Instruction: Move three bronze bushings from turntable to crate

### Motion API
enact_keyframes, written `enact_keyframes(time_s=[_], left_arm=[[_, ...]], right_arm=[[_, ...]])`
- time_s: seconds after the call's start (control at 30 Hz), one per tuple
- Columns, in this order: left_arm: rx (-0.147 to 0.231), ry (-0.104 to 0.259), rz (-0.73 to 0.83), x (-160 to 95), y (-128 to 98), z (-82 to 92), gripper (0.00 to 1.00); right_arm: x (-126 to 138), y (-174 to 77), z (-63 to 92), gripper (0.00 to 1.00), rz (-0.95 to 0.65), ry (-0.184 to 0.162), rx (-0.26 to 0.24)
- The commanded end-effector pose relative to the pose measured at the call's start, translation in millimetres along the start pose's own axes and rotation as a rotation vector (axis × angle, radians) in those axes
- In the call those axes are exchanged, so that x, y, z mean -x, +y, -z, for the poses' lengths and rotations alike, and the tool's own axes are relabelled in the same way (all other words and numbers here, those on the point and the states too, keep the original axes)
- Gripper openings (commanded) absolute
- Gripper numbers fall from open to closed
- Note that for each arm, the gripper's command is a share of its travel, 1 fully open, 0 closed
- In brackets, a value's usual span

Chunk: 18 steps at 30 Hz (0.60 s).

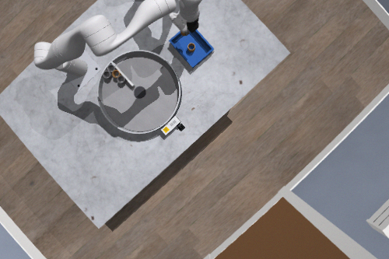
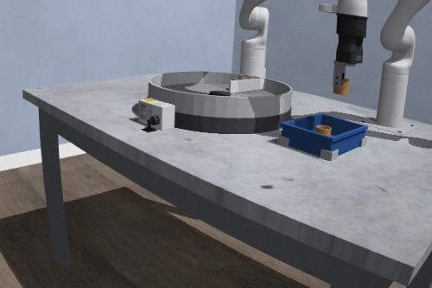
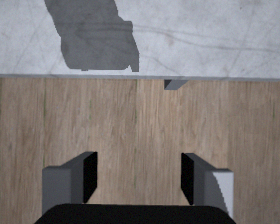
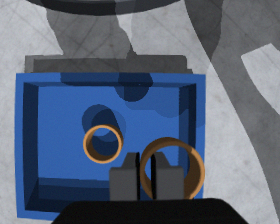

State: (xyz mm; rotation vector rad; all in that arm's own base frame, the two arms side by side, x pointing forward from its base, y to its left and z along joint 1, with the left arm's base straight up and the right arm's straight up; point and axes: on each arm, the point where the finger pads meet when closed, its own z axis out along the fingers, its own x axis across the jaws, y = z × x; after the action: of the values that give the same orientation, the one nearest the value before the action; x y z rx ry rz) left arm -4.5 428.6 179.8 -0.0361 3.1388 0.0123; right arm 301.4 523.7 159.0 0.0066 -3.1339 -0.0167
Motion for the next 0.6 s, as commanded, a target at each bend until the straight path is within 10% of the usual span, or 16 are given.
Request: enact_keyframes(time_s=[0.0,0.57], left_arm=[[-0.008,0.003,-0.004,-3,-4,0.6,1.0],[-0.008,0.003,-0.004,-3,-4,0.6,1.0]], right_arm=[[5,-3,-7.7,0.0,0.001,-0.008,-0.003],[6,-4,-67.9,0.0,0.0,-0.008,-0.003]])
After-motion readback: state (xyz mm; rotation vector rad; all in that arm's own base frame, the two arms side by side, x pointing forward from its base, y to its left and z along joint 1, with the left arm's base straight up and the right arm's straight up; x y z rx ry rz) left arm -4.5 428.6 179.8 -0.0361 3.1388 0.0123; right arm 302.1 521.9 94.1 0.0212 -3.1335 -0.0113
